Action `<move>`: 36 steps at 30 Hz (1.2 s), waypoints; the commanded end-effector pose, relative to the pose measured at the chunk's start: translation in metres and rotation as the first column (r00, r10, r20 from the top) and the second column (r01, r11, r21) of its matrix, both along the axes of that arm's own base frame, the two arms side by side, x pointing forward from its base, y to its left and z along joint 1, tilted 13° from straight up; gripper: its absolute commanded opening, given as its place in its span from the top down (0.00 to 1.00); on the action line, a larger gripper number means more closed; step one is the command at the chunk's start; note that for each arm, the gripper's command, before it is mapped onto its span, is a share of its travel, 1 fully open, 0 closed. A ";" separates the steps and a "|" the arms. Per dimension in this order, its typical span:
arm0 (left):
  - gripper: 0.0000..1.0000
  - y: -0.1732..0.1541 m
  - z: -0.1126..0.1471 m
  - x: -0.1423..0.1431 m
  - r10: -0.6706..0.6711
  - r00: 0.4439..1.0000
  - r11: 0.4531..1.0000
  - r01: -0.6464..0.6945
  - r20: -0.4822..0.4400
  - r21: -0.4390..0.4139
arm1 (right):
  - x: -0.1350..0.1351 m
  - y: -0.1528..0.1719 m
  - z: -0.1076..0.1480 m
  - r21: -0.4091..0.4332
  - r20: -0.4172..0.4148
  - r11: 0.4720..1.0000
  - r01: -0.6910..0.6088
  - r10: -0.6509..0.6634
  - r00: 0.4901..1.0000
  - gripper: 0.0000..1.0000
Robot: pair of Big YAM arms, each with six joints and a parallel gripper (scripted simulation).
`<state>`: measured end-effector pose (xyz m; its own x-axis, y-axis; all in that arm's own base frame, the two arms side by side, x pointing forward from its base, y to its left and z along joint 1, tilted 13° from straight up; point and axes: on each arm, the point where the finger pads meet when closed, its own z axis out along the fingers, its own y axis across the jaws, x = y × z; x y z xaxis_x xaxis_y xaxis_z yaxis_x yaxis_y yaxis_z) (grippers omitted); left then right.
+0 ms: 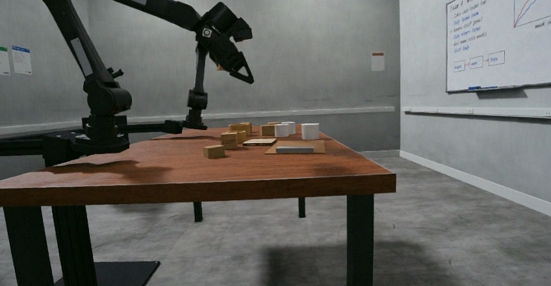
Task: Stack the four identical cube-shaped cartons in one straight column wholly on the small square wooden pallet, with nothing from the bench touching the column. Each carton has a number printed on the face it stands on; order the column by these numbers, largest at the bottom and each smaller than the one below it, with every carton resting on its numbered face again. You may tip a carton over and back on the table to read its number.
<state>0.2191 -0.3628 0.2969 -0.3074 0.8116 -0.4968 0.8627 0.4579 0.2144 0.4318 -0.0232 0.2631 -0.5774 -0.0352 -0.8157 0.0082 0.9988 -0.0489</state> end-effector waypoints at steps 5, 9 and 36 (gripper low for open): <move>0.45 -0.001 0.038 0.011 0.016 0.999 0.997 -0.013 0.046 -0.072 | 0.010 -0.001 0.028 -0.011 0.053 1.000 -0.004 0.005 0.999 0.00; 0.45 0.001 0.029 0.014 -0.073 0.992 0.989 0.085 0.099 -0.121 | 0.010 -0.001 0.028 -0.011 0.053 1.000 -0.004 0.005 0.999 0.00; 0.45 -0.004 0.015 0.011 -0.436 0.801 0.337 0.569 0.411 -0.750 | 0.010 -0.001 0.028 -0.011 0.053 1.000 -0.004 0.005 0.999 0.00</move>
